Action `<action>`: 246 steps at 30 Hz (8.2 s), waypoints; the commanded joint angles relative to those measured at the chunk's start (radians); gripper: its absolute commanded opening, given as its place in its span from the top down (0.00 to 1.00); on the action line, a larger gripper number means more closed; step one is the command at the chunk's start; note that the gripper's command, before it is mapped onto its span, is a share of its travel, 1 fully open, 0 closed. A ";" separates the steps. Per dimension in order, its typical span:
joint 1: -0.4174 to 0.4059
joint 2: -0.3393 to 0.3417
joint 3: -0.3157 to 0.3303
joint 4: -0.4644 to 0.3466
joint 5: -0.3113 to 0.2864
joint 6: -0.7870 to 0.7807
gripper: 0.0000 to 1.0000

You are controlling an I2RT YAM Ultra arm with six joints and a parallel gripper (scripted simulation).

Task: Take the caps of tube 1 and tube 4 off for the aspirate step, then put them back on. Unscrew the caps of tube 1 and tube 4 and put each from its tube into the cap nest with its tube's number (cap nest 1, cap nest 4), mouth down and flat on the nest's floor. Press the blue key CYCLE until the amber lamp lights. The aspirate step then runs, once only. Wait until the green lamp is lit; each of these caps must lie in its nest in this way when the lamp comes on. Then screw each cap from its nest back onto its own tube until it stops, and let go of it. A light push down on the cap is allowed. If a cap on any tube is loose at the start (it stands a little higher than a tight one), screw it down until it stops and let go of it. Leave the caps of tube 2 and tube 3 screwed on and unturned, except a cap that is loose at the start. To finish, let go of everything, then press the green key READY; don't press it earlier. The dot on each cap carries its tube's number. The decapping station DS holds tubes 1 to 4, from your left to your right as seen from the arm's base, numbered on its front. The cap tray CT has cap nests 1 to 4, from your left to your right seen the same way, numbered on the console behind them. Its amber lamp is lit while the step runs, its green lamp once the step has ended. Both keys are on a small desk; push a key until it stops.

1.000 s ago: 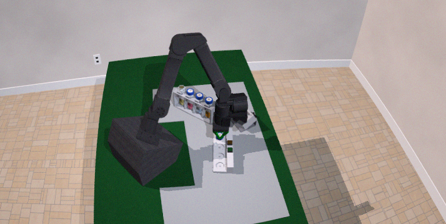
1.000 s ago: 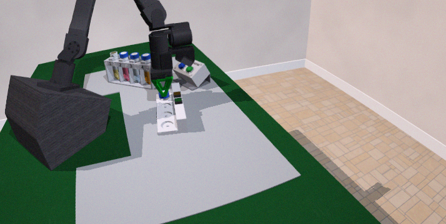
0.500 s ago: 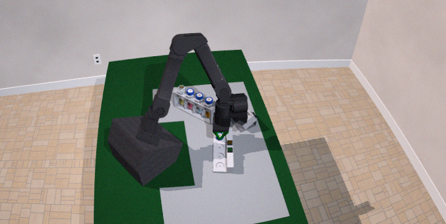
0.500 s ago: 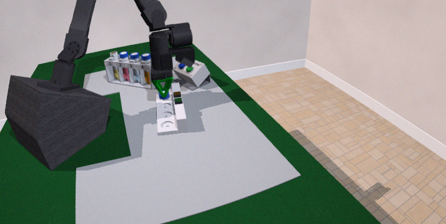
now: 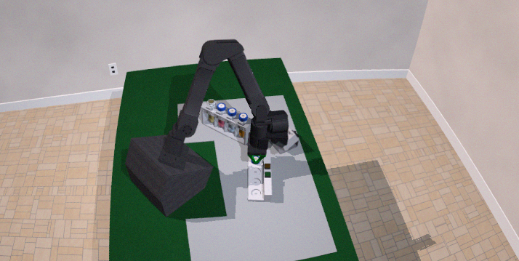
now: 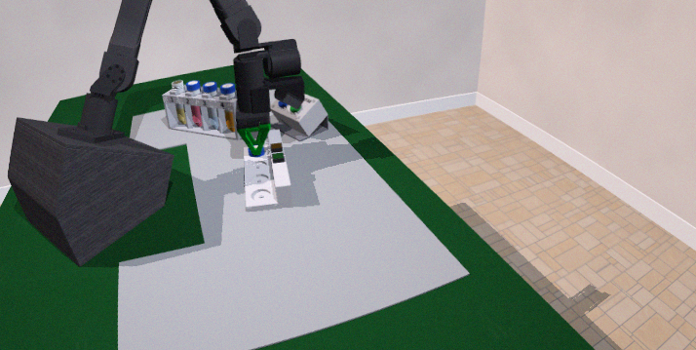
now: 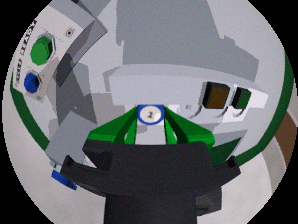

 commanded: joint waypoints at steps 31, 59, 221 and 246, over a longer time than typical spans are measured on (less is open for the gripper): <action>-0.084 -0.173 0.078 -0.260 -0.033 -0.080 0.53; -0.218 -0.299 0.259 -0.619 -0.083 -0.215 0.53; 0.507 -0.355 0.183 -0.415 0.242 -1.131 1.00; 0.507 -0.356 0.184 -0.417 0.242 -1.972 1.00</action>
